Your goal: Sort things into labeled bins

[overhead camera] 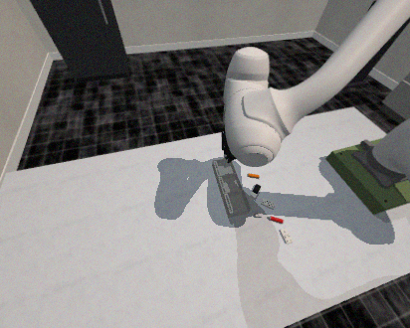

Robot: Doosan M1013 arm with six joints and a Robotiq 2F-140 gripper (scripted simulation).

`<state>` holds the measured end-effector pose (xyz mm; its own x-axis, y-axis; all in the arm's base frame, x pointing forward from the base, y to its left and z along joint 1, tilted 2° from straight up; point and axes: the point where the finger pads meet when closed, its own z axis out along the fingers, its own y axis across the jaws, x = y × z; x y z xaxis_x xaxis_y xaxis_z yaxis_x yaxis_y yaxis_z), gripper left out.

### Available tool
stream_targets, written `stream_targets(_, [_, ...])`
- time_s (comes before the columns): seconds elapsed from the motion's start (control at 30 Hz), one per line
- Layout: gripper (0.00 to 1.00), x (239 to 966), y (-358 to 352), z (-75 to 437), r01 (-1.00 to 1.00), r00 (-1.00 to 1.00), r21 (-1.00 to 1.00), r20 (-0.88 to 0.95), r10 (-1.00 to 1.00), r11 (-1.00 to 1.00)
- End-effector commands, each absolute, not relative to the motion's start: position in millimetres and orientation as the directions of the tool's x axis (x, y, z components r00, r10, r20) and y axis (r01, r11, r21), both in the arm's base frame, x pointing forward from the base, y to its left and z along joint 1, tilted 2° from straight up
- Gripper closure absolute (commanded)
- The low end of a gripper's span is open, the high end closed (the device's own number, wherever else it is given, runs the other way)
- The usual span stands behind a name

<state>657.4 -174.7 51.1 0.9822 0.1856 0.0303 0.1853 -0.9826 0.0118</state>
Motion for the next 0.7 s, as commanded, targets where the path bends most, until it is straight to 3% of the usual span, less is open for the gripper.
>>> stream_targets(0.0, [0.95,657.0,-174.5,63.9,0.185,0.982,0.012,0.030,0.186,-0.983])
stream_targets(0.67, [0.95,660.5,-104.6,67.0,0.185,0.982,0.012,0.030,0.186,-0.983])
